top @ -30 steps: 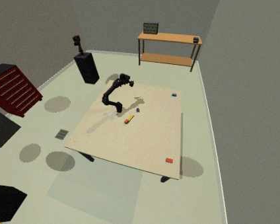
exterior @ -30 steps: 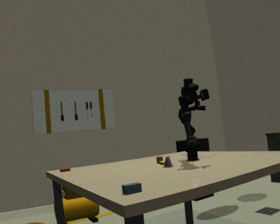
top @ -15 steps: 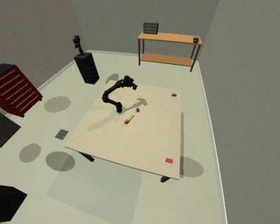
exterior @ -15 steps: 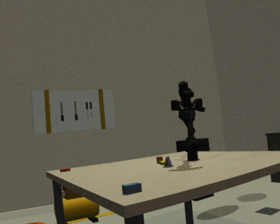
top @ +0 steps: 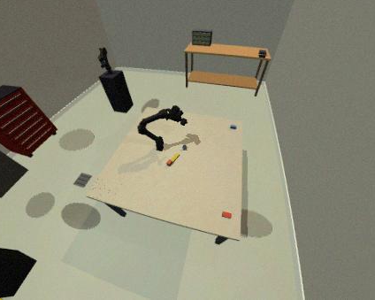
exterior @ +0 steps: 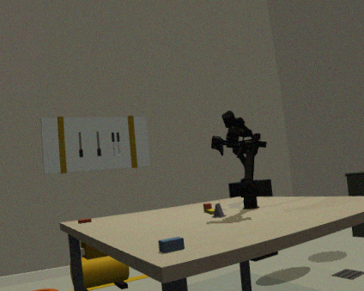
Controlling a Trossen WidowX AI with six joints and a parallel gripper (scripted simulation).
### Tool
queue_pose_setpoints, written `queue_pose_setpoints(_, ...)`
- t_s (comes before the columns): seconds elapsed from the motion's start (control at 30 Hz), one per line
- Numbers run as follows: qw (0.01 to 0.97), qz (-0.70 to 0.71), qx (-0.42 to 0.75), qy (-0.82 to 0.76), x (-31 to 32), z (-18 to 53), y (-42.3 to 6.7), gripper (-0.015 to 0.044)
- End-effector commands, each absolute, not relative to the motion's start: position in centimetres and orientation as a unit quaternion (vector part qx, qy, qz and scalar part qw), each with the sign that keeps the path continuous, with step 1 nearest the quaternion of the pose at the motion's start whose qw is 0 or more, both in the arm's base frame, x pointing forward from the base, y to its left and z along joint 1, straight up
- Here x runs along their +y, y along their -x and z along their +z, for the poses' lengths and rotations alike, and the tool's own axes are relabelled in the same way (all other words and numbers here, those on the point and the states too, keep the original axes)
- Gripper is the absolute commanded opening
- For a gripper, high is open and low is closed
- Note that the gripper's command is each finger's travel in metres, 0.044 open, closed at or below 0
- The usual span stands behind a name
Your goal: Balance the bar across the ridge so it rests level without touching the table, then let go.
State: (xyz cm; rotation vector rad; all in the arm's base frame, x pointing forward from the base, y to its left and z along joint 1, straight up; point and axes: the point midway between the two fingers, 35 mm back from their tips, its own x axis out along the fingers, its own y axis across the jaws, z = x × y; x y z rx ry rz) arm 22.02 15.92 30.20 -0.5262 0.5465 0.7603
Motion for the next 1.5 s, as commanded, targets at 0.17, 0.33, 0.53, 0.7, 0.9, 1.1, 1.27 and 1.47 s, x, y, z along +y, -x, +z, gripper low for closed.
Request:
queue_pose_setpoints(0.17,0.838,0.329,0.305,0.31,12.6,27.4,-23.9,0.0315)
queue_pose_setpoints(0.33,0.823,0.315,0.329,0.339,10.7,26.1,-24.7,0.0315)
queue_pose_setpoints(0.53,0.801,0.304,0.36,0.369,8.3,24.5,-25.3,0.0315)
queue_pose_setpoints(0.7,0.781,0.298,0.386,0.391,6.3,23.3,-25.6,0.0315)
queue_pose_setpoints(0.9,0.755,0.295,0.418,0.411,3.8,21.9,-25.7,0.0315)
queue_pose_setpoints(1.1,0.727,0.298,0.449,0.426,1.4,20.5,-25.4,0.0315)
queue_pose_setpoints(1.27,0.704,0.303,0.473,0.434,-0.6,19.4,-25.0,0.0315)
queue_pose_setpoints(1.47,0.676,0.315,0.501,0.439,-2.8,18.2,-24.2,0.0315)
